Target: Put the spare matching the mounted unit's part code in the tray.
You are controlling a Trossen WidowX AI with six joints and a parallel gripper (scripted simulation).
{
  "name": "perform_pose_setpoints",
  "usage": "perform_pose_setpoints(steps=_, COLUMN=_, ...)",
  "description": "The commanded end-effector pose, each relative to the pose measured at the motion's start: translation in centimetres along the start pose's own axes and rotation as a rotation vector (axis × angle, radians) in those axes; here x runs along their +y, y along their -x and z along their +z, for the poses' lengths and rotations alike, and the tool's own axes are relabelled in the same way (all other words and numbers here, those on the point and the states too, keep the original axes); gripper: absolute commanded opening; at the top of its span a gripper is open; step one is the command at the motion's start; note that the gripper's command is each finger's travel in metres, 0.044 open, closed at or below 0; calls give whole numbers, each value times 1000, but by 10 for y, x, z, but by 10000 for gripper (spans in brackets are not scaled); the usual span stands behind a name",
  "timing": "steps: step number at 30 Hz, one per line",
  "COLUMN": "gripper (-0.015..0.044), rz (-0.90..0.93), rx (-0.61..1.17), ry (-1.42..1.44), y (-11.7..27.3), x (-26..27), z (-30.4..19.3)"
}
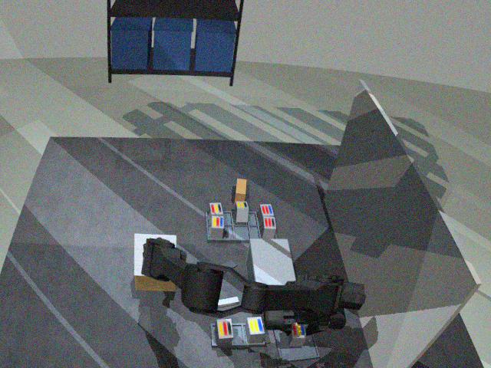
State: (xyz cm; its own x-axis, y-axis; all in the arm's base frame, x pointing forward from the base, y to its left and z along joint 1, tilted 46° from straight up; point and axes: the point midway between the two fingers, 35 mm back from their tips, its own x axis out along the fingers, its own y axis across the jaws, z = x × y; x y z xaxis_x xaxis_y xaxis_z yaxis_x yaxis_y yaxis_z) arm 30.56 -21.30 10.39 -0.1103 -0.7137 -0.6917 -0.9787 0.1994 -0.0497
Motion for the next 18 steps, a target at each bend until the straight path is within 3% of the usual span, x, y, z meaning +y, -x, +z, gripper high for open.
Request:
perform_pose_setpoints(steps=1, gripper=315, rz=-1, rx=0, ry=-1, y=1, x=0, z=0)
perform_pose_setpoints(steps=6, gripper=440, rz=-1, rx=0, ry=-1, y=1, x=0, z=0)
perform_pose_setpoints(steps=8, gripper=440, rz=-1, rx=-3, ry=0, y=12, x=-2, z=1)
perform_pose_setpoints(steps=13, gripper=440, rz=-1, rx=-3, ry=8, y=95, x=-1, z=2)
perform_pose_setpoints(steps=18, gripper=440, rz=-1, rx=0, ry=10, y=107, x=1, z=2)
